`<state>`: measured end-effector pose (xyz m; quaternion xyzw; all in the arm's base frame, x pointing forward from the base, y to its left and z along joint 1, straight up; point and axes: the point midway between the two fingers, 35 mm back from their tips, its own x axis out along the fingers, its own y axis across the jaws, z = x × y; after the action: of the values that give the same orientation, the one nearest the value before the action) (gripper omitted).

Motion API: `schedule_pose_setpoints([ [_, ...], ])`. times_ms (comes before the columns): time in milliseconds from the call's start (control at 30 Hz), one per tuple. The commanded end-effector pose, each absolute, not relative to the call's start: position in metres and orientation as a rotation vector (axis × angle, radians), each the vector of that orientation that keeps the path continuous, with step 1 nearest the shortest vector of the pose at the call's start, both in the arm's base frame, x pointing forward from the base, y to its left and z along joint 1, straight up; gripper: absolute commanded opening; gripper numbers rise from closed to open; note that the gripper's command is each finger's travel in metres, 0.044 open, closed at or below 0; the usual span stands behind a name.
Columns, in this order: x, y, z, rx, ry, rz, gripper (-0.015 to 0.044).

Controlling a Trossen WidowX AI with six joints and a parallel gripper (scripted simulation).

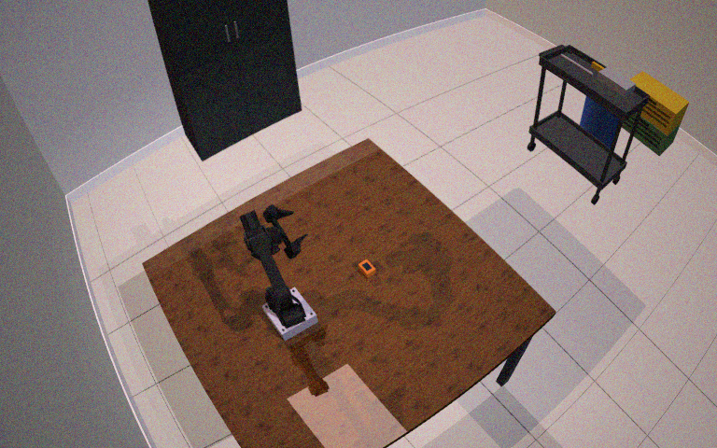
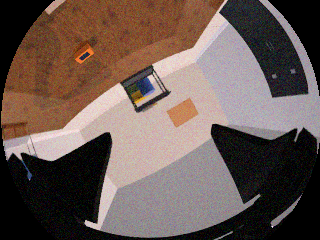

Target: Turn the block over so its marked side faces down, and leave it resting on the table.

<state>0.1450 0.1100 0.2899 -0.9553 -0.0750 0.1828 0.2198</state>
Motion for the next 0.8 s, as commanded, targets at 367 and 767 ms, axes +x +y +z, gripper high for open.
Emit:
schedule_pose_setpoints([
  [367,0.255,0.136,0.214,-1.541,0.844,0.642,0.0440],
  [767,0.334,0.083,0.139,-0.674,1.321,0.329,0.0440],
])
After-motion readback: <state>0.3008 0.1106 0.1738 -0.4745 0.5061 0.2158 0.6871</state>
